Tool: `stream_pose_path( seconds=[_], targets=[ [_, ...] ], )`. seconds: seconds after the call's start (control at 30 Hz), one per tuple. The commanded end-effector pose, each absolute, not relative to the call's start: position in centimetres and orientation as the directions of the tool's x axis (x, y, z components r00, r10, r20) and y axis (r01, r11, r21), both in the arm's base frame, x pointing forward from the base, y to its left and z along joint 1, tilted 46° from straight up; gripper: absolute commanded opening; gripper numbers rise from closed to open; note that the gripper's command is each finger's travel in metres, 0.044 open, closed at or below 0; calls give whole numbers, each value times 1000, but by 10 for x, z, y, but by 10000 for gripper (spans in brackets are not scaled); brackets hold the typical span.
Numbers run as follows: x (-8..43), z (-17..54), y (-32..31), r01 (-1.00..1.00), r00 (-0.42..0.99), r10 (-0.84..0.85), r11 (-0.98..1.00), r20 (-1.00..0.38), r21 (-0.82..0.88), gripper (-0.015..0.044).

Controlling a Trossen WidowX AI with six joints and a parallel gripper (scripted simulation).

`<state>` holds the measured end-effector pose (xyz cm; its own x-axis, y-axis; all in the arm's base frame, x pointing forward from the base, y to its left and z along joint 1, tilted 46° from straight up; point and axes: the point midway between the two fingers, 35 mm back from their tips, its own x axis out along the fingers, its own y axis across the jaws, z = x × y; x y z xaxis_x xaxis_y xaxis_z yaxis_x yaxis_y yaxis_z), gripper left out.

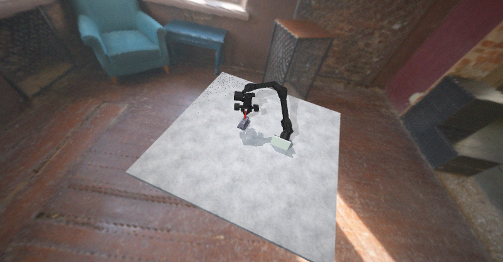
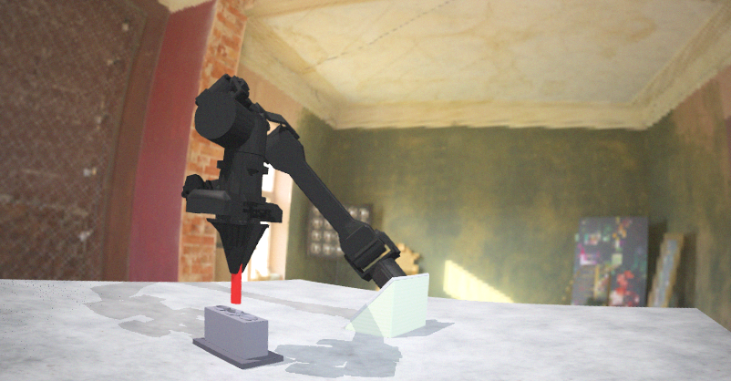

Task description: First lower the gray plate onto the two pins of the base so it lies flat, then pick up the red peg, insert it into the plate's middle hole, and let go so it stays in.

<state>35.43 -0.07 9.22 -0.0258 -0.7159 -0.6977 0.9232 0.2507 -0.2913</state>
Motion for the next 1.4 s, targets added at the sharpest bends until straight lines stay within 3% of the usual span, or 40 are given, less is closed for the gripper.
stream_pose_path(
  seconds=[0.0, 1.37],
  targets=[
    [354, 93, -1, 922, -25, -718, 253, -696, -294, 0],
    [356, 82, -14, 923, -23, -717, 252, -697, -289, 0]
  ],
)
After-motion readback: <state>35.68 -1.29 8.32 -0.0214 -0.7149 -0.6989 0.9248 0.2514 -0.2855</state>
